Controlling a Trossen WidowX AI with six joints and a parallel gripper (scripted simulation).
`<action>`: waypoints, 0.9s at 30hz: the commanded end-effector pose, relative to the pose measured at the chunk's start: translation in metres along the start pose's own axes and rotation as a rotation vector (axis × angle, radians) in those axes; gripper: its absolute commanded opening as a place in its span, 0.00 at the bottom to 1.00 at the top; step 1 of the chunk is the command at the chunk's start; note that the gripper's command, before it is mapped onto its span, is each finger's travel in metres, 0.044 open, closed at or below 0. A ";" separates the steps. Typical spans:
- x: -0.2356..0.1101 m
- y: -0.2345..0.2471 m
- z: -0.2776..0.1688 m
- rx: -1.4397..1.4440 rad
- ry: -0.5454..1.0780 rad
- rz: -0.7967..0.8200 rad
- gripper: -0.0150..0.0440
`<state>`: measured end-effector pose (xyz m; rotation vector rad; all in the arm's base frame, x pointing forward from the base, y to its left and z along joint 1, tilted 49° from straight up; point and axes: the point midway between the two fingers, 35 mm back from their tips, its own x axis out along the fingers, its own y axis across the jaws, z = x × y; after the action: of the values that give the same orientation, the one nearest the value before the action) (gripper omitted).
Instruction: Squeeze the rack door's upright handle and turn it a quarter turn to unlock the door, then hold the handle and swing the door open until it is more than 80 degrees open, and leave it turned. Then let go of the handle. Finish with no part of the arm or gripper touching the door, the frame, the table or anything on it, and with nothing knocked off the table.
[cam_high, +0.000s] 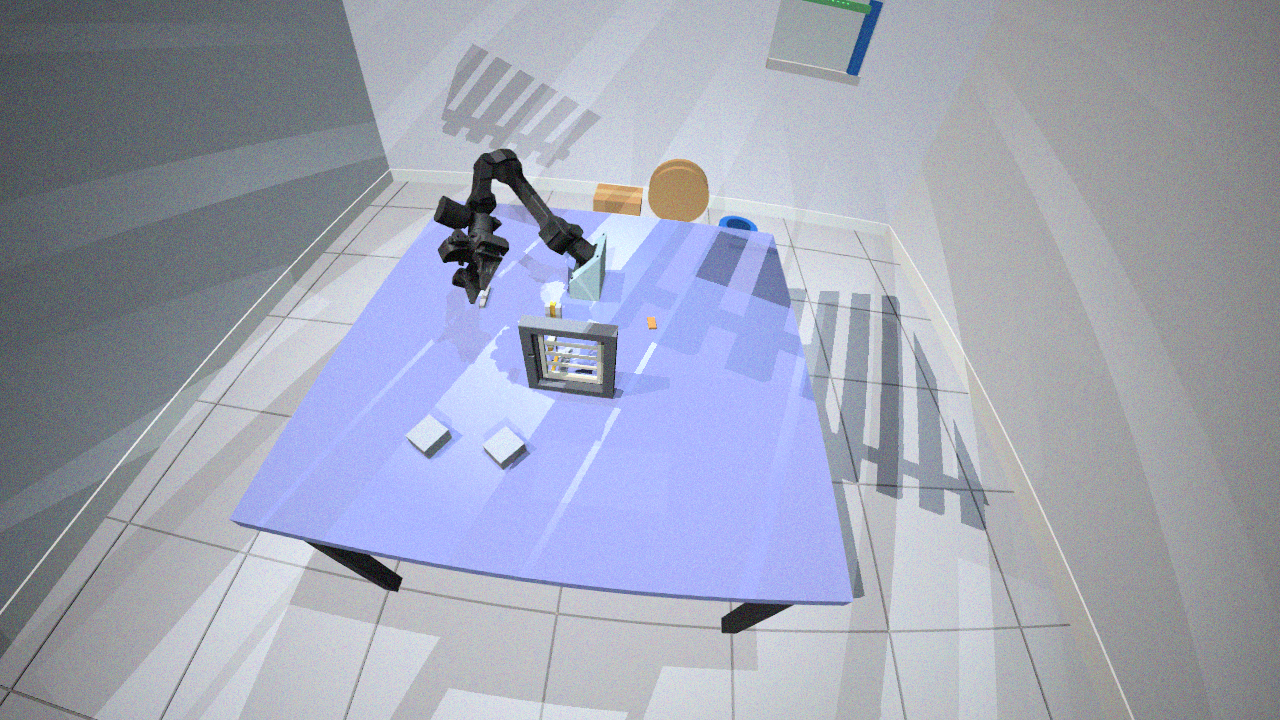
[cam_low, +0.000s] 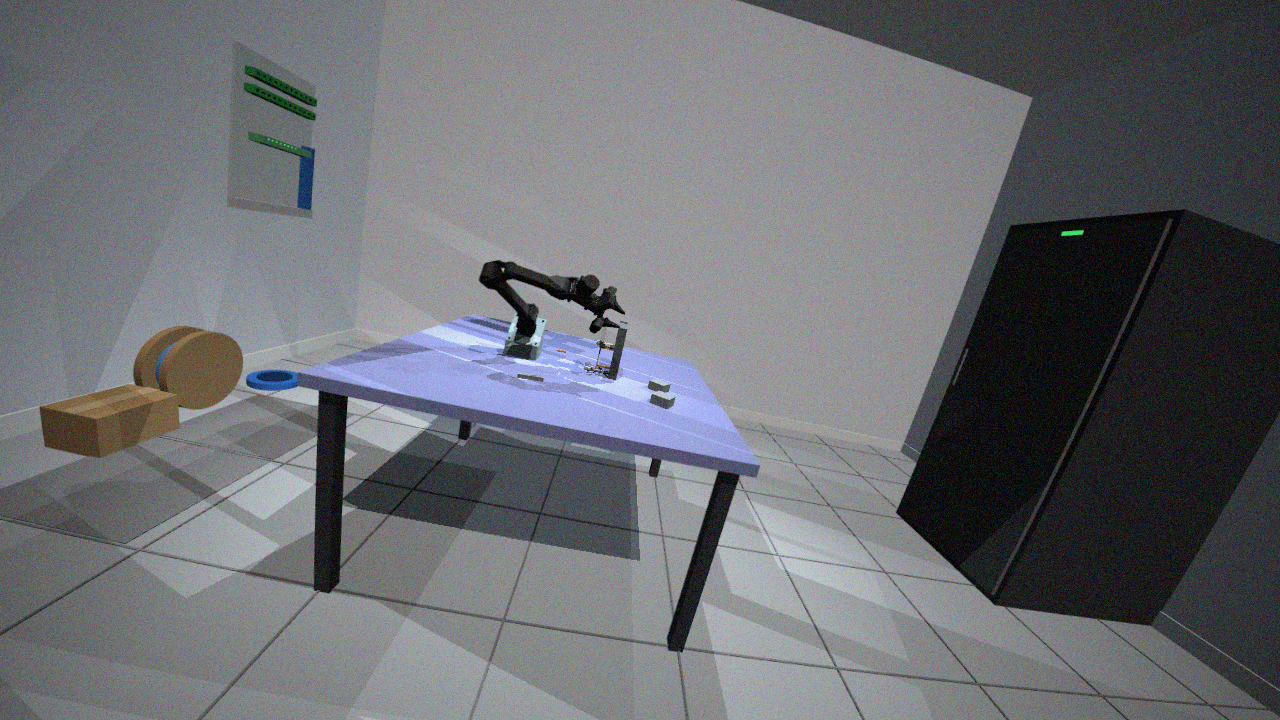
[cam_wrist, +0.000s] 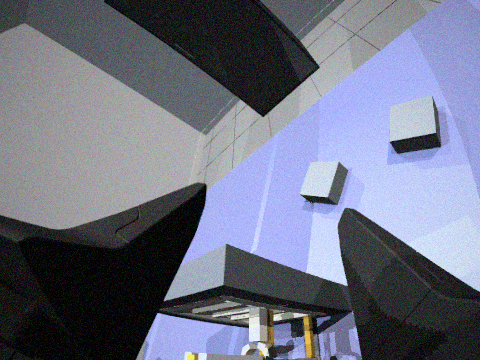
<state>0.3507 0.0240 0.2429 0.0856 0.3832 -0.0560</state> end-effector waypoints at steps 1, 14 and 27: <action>0.011 0.007 -0.015 0.011 0.107 -0.029 0.75; 0.029 0.028 -0.067 -0.024 0.428 -0.164 0.75; 0.027 0.046 -0.109 -0.147 0.671 -0.341 0.75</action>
<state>0.3417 0.0726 0.1422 -0.0701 1.0219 -0.3069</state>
